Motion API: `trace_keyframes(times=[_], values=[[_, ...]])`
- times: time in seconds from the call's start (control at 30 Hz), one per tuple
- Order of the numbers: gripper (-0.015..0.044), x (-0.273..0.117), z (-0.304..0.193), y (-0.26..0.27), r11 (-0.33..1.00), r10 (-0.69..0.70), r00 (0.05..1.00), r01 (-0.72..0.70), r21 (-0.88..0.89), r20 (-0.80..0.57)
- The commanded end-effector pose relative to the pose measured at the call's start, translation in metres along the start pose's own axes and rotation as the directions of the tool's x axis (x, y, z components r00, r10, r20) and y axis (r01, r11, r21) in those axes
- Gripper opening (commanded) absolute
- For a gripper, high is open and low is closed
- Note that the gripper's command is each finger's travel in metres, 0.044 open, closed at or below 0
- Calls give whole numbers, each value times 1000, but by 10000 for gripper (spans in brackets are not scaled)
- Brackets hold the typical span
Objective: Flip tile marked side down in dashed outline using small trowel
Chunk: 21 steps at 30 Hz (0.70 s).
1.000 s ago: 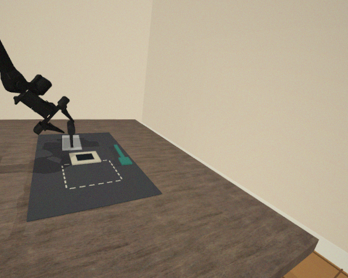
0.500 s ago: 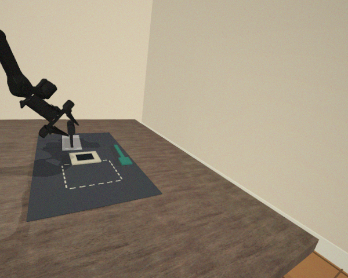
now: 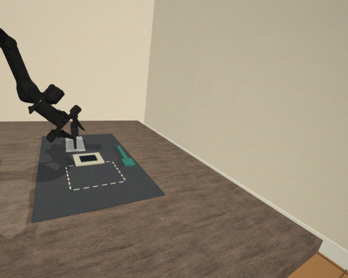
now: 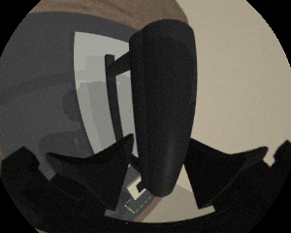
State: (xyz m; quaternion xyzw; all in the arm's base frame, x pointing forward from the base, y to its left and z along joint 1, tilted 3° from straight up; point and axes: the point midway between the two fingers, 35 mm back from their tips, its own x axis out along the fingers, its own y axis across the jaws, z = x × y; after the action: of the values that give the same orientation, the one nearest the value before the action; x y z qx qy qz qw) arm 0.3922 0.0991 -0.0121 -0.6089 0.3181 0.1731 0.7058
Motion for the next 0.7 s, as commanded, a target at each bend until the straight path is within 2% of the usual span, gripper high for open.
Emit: trace_keyframes(times=[0.0, 0.03, 0.67], values=[[169, 1, 1, -2, 1000, -5, 1000, 5, -1, 6], [142, 1, 1, -2, 1000, -5, 1000, 5, -1, 6], [16, 1, 1, -2, 1000, -5, 1000, 5, -1, 6]])
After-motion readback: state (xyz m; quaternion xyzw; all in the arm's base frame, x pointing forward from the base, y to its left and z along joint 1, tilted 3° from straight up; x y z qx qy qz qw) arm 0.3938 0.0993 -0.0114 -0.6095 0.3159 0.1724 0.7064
